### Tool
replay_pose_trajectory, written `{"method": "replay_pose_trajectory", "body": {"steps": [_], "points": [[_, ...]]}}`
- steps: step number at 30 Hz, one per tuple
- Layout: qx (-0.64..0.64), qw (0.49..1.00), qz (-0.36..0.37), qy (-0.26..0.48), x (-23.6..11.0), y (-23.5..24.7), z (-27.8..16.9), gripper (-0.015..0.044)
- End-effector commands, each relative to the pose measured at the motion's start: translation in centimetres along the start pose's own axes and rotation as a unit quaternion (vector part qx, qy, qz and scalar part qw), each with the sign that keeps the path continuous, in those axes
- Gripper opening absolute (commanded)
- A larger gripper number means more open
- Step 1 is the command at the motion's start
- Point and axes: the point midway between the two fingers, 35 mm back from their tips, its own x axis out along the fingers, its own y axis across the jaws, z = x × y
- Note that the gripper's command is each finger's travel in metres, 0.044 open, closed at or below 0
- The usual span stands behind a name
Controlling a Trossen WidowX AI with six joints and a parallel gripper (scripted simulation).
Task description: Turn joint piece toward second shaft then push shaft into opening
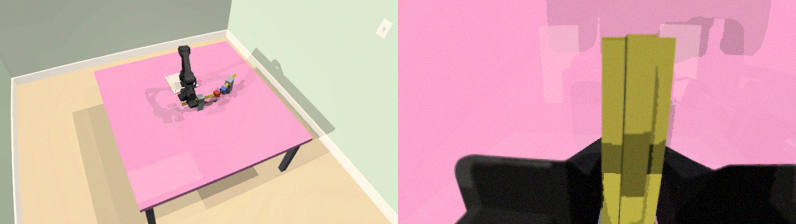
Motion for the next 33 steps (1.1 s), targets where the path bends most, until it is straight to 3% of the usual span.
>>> {"method": "replay_pose_trajectory", "body": {"steps": [1, 15, 25, 29, 33], "points": [[-0.001, 1.000, 0.000, 0.001, 0.0, 0.0, 0.0, 0.0067], [-0.001, 1.000, 0.000, 0.001, 0.0, 0.0, 0.0, 0.0434], [-0.001, 1.000, 0.000, 0.001, 0.0, 0.0, 0.0, 0.0440], [-0.001, 1.000, 0.002, 0.000, -2.8, 0.0, 0.1, 0.0440], [-0.001, 1.000, 0.002, 0.000, -3.0, 0.0, 0.1, 0.0440]]}}
